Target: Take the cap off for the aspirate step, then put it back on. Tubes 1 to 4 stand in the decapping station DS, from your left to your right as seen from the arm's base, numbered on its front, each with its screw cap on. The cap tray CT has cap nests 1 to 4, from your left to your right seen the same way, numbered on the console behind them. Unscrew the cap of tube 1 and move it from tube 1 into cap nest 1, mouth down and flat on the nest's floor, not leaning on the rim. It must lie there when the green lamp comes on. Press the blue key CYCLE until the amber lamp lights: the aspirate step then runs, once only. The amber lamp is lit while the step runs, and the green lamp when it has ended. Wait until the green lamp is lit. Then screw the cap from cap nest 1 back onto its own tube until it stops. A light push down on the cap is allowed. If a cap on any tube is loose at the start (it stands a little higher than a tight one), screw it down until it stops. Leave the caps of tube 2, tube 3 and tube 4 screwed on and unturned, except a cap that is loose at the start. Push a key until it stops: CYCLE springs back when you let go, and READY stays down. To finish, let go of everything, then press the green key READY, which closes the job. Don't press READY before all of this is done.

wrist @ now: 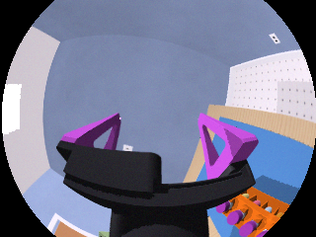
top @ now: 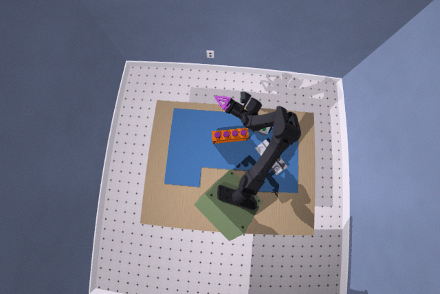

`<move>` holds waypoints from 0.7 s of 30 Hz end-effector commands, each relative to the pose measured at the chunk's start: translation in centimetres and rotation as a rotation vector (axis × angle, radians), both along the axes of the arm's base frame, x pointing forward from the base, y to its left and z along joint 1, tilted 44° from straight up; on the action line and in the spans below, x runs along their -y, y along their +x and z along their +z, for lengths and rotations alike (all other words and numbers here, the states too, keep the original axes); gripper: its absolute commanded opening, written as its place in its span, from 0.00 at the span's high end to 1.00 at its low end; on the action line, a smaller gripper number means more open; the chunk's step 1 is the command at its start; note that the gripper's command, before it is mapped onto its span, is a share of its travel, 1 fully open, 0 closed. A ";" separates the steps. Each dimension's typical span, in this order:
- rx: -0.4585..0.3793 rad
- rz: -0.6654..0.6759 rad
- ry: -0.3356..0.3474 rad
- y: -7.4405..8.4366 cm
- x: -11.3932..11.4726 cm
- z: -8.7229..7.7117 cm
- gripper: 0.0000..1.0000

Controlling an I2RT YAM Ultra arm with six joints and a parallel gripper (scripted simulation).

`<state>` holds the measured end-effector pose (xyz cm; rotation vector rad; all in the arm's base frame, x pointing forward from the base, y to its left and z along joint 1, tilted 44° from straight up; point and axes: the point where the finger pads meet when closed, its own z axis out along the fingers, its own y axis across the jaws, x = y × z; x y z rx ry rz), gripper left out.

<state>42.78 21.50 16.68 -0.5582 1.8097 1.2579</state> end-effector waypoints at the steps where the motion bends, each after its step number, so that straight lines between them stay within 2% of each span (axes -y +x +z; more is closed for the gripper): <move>1: 0.012 0.005 0.002 -0.1 -0.2 0.4 0.00; 17: 0.012 0.005 0.002 -0.1 -0.2 0.4 0.00; 18: 0.011 0.005 0.002 -0.1 -0.2 0.4 0.51; 21: 0.011 0.005 0.002 -0.1 -0.2 0.4 0.51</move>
